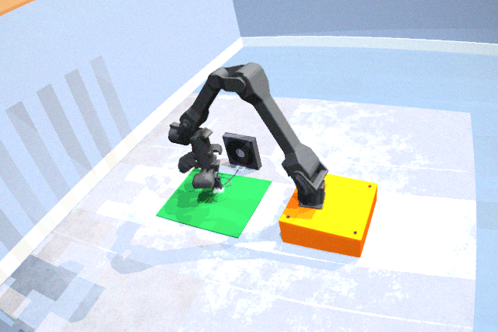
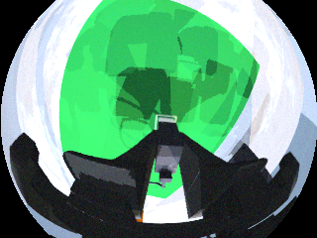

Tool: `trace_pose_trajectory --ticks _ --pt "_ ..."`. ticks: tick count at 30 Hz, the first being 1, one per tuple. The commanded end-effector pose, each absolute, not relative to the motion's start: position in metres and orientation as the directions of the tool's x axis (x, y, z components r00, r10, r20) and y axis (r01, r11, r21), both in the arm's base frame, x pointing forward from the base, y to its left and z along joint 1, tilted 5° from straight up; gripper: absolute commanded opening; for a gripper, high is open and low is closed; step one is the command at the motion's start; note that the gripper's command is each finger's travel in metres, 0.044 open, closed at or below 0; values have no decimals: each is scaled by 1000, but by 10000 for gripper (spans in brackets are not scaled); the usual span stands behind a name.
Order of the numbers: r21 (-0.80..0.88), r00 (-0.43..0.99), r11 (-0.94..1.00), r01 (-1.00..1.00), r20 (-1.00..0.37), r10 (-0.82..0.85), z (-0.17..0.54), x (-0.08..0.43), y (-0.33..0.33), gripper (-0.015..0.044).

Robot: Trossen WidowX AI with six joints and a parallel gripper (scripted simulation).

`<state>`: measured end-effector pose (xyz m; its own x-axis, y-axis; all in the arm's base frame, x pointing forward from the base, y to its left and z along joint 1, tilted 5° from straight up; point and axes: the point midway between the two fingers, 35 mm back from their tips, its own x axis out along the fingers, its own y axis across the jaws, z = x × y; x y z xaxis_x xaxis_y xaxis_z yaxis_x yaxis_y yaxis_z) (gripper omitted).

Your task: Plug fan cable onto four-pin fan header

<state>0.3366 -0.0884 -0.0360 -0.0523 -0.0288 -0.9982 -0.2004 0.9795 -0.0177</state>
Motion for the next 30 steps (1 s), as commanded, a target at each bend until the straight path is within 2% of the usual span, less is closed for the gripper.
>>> trace_pose_trajectory --ticks 1,14,24,27,30 --pt "-18 -54 979 -202 -998 -30 -41 337 -89 0" --pt "-18 -54 979 -202 -998 -30 -45 336 -89 0" --pt "-18 -51 979 -201 -998 -29 -40 336 -89 260" --pt "-18 -51 979 -201 -998 -29 -37 337 -88 260" --pt "-18 -53 979 -202 -998 -30 2 340 -87 260"
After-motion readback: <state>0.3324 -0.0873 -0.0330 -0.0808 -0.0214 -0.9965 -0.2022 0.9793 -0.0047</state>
